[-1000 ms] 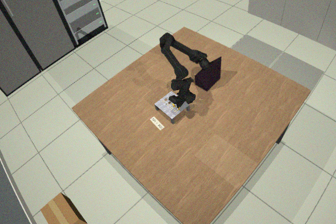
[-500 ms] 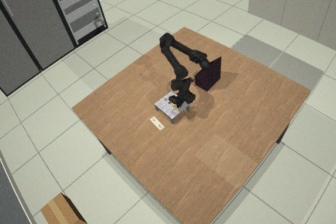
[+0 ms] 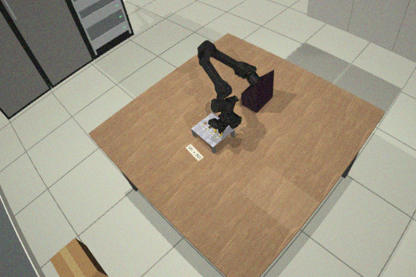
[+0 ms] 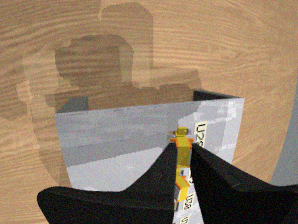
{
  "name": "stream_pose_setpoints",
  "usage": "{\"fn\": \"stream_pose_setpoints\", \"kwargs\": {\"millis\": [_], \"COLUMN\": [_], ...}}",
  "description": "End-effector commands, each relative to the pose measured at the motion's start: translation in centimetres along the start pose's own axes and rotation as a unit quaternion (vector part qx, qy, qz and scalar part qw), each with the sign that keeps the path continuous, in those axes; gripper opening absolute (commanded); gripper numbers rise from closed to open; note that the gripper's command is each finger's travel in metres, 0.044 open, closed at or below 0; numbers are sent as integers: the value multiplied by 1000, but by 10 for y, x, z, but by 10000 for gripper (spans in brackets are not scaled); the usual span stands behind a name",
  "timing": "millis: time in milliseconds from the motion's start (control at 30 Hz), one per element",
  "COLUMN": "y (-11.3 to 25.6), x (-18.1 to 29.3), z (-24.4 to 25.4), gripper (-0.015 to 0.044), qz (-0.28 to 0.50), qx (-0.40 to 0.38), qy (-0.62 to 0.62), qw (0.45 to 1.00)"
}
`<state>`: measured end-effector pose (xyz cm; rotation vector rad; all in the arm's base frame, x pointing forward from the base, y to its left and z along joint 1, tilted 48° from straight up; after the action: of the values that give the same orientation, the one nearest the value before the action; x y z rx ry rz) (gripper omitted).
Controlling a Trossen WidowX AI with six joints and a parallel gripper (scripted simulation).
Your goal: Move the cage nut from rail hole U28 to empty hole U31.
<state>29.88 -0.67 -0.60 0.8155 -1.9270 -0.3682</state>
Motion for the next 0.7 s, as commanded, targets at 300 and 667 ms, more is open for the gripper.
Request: {"fn": "stream_pose_setpoints", "kwargs": {"millis": [300,667], "y": [0,0], "x": [0,0], "z": [-2,-4], "gripper": [25,25], "qz": [2,2], "qx": [-4,-9], "qy": [-3,-3], "qw": [1000,1000]}}
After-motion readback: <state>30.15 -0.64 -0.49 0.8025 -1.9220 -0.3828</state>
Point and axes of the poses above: the point midway between the two fingers, 35 mm back from their tips, its own y axis back along the fingers, its own z axis across the jaws, x = y × z, the point moved 8 cm from there along y, back along the fingers, and after that the axes turned 9 degrees about -y, right-handed, at the moved point
